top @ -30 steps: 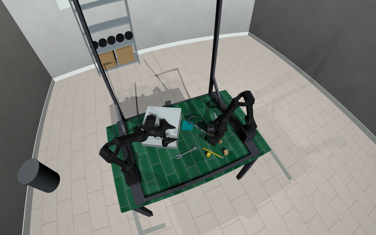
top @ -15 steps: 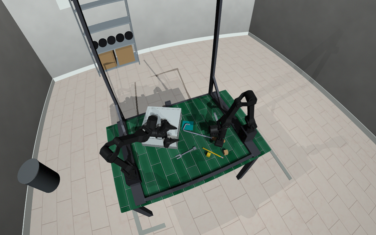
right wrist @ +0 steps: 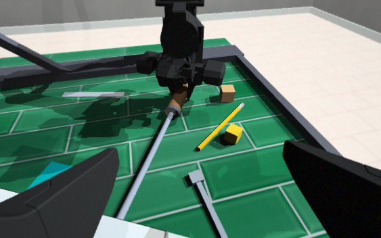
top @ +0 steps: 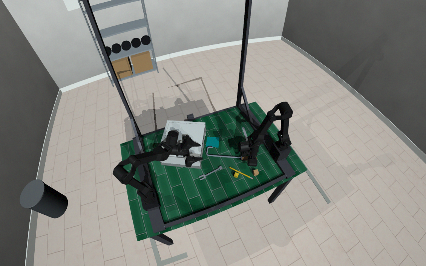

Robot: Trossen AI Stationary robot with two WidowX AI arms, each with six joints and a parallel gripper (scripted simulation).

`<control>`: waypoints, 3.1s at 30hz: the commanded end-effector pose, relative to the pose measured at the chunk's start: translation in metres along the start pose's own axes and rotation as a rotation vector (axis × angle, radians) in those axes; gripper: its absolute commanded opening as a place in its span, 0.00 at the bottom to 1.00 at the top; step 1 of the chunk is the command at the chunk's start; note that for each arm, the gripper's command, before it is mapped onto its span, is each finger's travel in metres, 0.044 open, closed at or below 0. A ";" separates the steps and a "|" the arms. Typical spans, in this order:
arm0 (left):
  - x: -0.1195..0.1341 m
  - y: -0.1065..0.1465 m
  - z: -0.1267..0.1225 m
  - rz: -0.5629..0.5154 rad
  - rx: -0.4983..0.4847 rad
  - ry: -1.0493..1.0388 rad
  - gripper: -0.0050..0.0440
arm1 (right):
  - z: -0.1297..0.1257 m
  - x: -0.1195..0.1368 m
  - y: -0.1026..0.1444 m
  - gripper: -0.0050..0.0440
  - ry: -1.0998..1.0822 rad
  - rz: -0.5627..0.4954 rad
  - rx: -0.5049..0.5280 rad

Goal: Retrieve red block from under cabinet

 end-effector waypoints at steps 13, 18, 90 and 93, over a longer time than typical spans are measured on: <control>0.003 0.003 0.007 -0.013 -0.014 0.032 0.34 | 0.002 -0.012 0.002 1.00 -0.022 -0.025 -0.010; 0.004 0.002 0.006 -0.005 -0.011 0.036 0.34 | 0.002 -0.012 0.002 1.00 -0.022 -0.025 -0.010; -0.198 0.022 0.017 -0.021 -0.013 0.033 0.34 | 0.002 -0.012 0.002 1.00 -0.022 -0.025 -0.010; -0.208 0.022 0.017 -0.021 -0.013 0.033 0.34 | 0.002 -0.012 0.002 1.00 -0.022 -0.025 -0.010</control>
Point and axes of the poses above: on each arm, the point midway between the two fingers, 35 mm back from their tips, its own y axis back along the fingers, its own z axis across the jaws, x = y × z, the point moved 2 cm from there along y, back along the fingers, and after that the axes turned 2 degrees about -y, right-handed, at the moved point
